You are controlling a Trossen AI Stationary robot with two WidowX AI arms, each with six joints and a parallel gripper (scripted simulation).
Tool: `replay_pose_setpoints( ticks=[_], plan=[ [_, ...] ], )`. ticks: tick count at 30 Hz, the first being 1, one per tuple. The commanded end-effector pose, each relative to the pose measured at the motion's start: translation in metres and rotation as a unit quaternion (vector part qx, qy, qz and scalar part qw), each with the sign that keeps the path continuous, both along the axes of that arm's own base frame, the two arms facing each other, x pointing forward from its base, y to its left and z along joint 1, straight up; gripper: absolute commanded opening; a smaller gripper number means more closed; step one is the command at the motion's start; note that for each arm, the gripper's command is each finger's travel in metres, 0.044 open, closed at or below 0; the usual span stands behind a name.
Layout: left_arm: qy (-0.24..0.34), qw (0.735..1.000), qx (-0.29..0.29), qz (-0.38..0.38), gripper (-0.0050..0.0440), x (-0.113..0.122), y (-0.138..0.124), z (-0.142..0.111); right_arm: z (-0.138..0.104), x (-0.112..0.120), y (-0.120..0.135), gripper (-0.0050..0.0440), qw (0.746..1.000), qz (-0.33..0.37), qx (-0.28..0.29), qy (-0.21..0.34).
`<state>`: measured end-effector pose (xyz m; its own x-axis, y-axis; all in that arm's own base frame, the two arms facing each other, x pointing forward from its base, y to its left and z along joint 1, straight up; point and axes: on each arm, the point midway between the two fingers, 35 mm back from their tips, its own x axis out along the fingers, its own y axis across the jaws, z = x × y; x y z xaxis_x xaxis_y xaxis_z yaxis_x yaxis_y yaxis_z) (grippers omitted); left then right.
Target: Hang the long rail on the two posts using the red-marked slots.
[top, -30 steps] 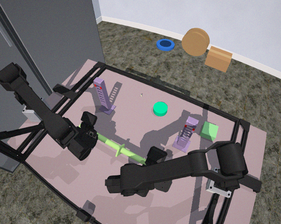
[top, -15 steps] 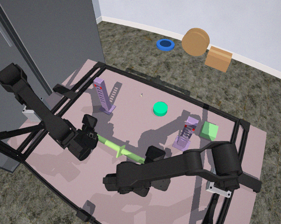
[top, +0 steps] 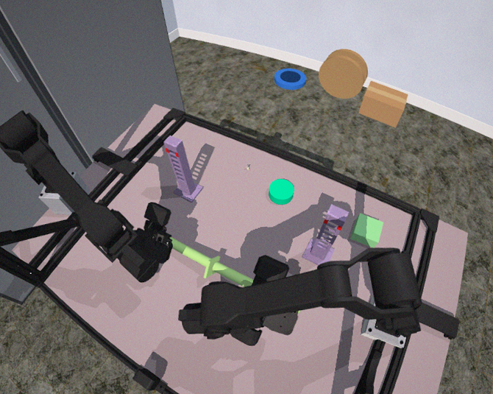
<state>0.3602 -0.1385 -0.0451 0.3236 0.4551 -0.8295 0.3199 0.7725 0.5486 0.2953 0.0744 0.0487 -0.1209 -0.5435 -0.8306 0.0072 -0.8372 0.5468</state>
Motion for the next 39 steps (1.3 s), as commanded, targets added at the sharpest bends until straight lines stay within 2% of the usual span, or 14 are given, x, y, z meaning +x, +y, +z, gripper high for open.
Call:
replay_pose_setpoints(
  ticks=[1,7,9,18,26,32,39],
  plan=[
    [-0.001,1.0,0.002,0.0,0.0072,0.0,0.0,-0.001,0.001,0.0,0.0,0.0,1.0,-0.001,0.0,0.0],
    [-0.001,1.0,0.002,0.0,0.0216,0.0,0.0,-0.001,0.001,0.0,0.0,0.0,1.0,-0.001,0.0,0.0],
    [-0.001,1.0,0.002,0.0,0.0216,0.0,0.0,-0.001,0.001,0.0,0.0,0.0,1.0,-0.001,0.0,0.0],
    [-0.001,1.0,0.002,0.0,0.0432,0.0,0.0,0.0,0.0,0.0,0.0,0.0,1.0,-0.001,0.0,0.0],
    [-0.001,1.0,0.002,0.0,0.044,-0.004,-0.005,0.009,0.0,0.0,0.0,0.0,1.0,-0.001,0.0,0.0],
    [-0.001,1.0,0.003,0.0,0.044,-0.018,-0.02,0.041,0.0,0.0,0.0,0.0,1.0,-0.001,0.0,0.0],
    [-0.001,1.0,0.003,0.0,0.044,-0.016,-0.023,0.042,0.0,0.0,0.0,0.0,1.0,-0.001,0.0,0.0]
  ],
)
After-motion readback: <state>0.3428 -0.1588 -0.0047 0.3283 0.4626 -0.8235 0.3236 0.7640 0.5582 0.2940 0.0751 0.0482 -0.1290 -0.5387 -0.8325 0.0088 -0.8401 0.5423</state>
